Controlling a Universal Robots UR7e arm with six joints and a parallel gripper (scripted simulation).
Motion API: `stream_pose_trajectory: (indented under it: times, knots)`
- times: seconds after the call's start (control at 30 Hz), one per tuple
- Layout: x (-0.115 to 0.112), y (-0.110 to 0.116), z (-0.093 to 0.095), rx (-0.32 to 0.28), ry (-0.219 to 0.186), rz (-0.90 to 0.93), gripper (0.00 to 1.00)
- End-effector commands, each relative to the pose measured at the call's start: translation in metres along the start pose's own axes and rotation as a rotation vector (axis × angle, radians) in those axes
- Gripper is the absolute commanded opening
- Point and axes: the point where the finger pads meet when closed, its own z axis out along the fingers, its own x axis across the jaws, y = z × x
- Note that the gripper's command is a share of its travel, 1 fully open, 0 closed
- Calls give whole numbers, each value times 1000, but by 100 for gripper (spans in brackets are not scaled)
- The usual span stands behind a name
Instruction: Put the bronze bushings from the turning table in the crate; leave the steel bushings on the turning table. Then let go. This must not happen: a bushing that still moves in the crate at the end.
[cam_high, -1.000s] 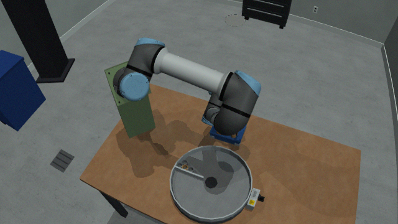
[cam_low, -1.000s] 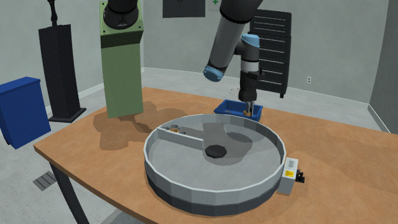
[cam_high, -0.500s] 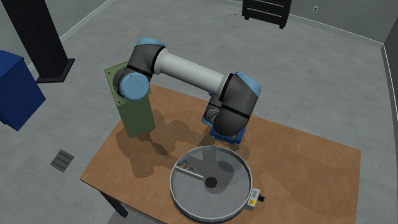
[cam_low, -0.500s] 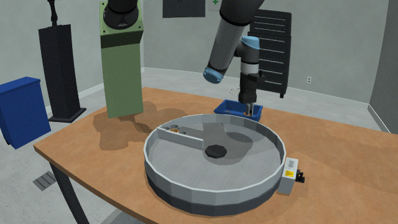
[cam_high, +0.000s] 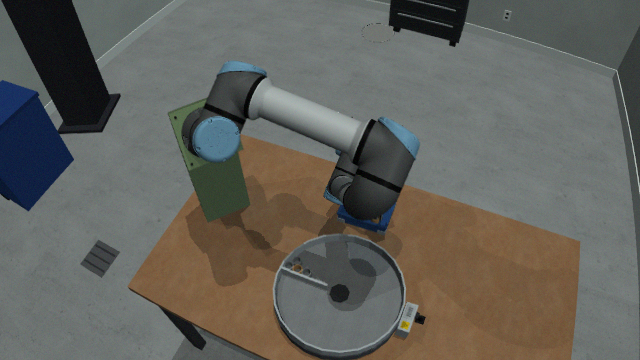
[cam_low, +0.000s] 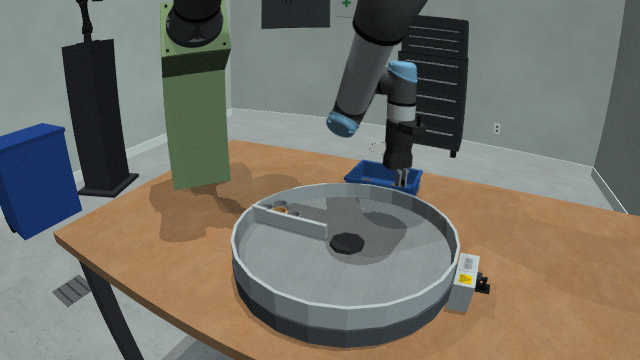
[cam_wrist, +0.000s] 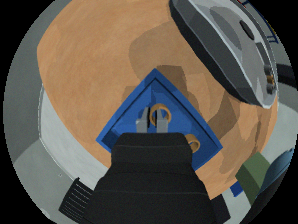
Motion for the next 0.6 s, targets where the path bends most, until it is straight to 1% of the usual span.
stream_pose_trajectory:
  times: [0.0,0.57]
  knots:
    - [-1,0,0,1,-1,0,0]
    - [-1,0,3,1,-2,0,0]
